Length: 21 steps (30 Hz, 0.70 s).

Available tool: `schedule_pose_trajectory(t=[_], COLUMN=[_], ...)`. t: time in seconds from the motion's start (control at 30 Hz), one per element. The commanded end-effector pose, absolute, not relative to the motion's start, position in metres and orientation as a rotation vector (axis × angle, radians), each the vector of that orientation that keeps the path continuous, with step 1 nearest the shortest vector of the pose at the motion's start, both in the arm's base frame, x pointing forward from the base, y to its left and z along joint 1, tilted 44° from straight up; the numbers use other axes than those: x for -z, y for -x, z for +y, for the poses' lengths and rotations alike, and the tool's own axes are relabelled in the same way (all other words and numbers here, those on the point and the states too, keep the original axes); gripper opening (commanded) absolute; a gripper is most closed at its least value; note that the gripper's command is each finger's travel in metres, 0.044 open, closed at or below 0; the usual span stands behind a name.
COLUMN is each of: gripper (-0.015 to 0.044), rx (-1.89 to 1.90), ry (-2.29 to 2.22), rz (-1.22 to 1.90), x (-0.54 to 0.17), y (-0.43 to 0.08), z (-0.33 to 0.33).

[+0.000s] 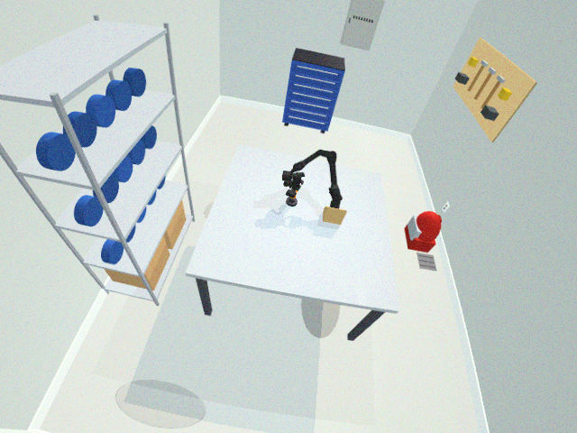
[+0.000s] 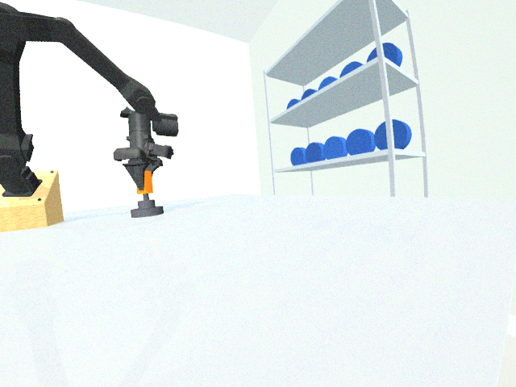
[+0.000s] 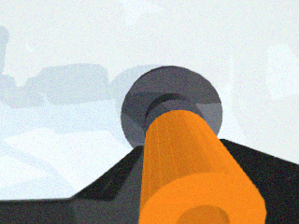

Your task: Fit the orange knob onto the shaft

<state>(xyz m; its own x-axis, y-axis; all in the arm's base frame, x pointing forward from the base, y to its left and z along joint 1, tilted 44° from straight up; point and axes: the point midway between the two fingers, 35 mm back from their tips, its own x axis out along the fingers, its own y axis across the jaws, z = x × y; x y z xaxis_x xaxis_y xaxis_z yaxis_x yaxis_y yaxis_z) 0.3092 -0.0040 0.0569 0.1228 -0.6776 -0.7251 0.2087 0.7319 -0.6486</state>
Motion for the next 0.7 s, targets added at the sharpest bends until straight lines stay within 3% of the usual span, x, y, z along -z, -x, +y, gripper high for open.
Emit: schedule_pose_trajectory(t=[0.0, 0.67], gripper=[0.0000, 0.0000], rx=[0.684, 0.810], ry=[0.437, 0.266], rz=[1.290, 1.204], x=[-0.0571, -0.0575], y=[-0.3094, -0.3093], z=[-0.0045, -0.0034])
